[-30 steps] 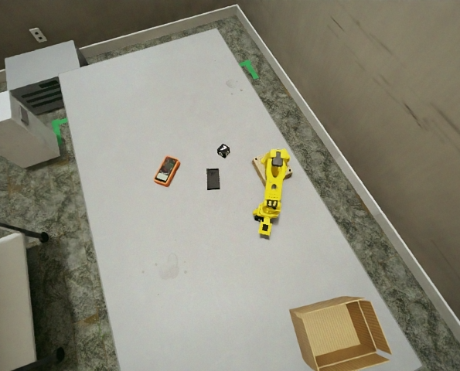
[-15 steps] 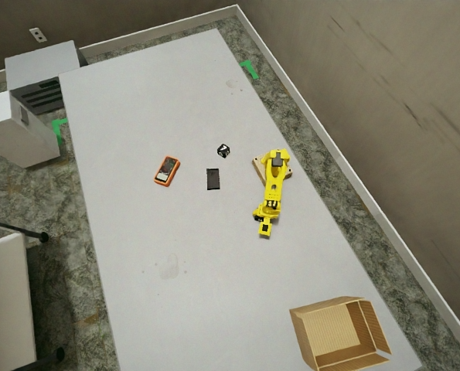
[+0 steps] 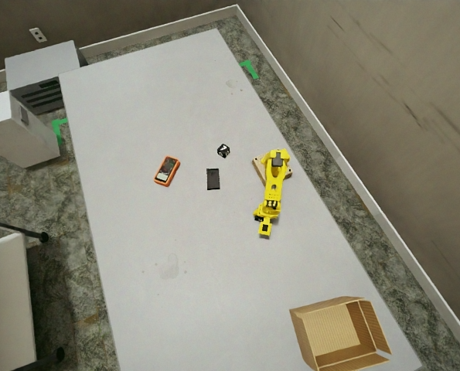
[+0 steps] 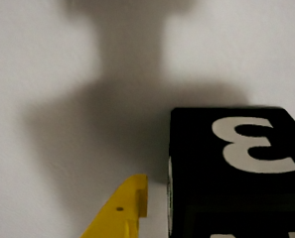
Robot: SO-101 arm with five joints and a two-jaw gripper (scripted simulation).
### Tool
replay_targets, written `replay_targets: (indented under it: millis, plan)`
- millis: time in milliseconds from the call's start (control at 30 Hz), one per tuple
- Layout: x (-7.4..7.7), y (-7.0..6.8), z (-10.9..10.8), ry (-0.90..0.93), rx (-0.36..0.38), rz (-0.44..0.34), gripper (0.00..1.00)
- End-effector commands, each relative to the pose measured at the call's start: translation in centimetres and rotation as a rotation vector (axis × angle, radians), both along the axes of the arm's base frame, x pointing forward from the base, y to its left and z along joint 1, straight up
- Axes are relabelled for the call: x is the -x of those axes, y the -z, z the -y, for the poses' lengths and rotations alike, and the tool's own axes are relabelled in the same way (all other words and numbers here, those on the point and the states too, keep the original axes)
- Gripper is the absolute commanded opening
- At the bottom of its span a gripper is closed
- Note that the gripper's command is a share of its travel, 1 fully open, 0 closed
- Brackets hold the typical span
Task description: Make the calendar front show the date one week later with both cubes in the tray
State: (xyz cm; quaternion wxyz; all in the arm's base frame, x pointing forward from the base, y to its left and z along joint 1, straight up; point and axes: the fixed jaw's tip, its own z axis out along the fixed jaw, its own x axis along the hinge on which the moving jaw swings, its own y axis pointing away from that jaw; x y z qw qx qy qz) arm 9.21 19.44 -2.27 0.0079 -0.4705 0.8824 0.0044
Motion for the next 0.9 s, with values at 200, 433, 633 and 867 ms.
replay_targets:
  millis: [200,433,633,867]
  plan:
    - [0.06,0.37,0.46,-0.003,0.016,-0.01,0.3]
    - [-0.03,0.37,0.52,-0.003,0.016,-0.01,0.28]
    - [-0.1,0.37,0.57,-0.003,0.016,-0.01,0.27]
    - [-0.12,0.37,0.58,-0.003,0.016,-0.01,0.27]
